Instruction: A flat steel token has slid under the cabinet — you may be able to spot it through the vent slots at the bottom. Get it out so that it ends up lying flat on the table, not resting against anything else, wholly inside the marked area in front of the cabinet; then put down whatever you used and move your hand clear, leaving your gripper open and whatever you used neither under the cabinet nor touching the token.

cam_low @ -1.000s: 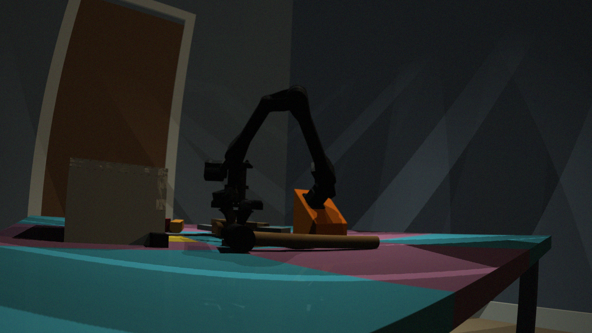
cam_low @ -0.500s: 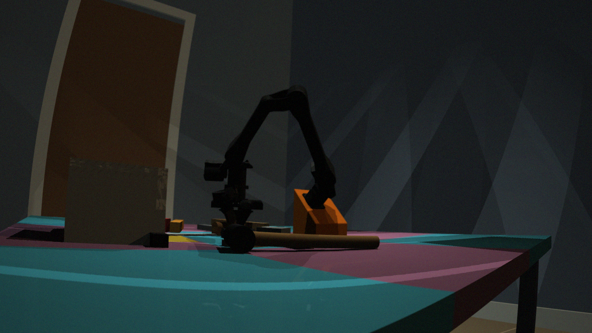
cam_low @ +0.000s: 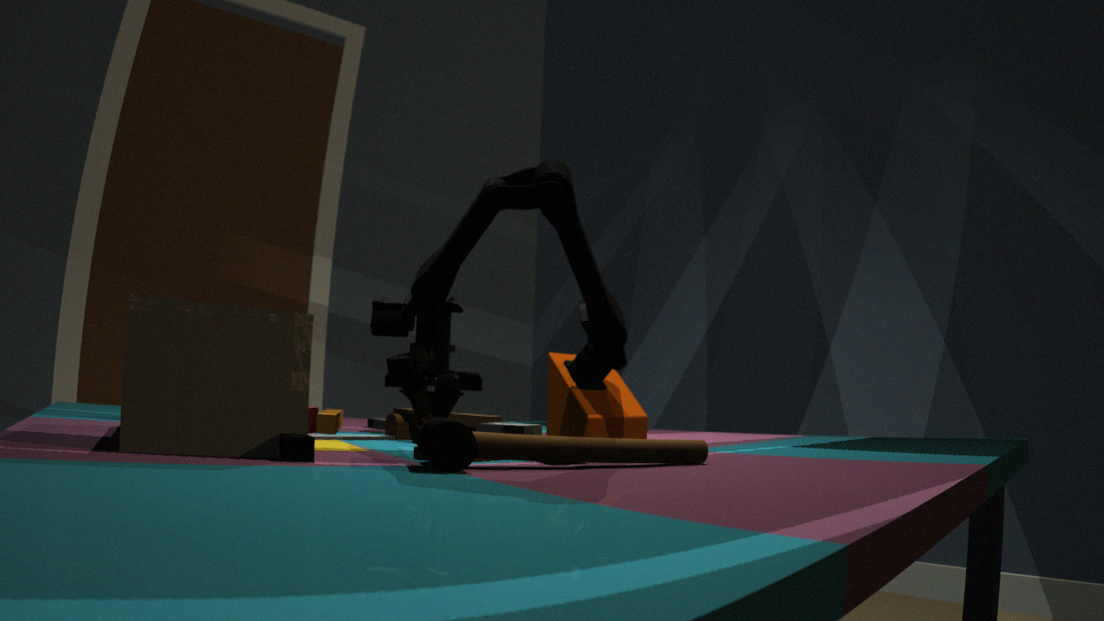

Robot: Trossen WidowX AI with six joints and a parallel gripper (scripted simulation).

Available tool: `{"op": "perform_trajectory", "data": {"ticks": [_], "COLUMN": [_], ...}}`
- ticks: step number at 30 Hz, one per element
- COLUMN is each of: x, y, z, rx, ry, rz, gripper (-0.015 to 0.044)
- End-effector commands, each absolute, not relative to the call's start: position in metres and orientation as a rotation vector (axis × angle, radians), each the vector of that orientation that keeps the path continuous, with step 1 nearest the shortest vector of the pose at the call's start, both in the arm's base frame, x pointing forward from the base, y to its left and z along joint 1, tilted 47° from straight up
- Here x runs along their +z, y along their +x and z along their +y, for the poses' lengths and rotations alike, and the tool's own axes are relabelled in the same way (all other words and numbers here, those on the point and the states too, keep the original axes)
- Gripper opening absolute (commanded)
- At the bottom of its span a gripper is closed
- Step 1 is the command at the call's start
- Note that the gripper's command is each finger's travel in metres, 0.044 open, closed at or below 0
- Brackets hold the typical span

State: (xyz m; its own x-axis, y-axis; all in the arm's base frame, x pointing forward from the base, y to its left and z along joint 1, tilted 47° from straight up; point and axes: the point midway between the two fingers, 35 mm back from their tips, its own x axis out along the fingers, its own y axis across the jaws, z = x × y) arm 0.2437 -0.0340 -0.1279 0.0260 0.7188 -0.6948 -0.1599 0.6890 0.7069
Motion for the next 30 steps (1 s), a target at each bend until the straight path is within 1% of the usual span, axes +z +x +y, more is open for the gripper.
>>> {"op": "perform_trajectory", "data": {"ticks": [1, 30], "x": [-0.127, -0.122], "y": [0.252, 0.292], "z": [-0.034, -0.031], "rx": [0.724, 0.725], "ry": [0.507, 0.507], "rz": [1.386, 1.383], "gripper": [0.0, 0.0]}}
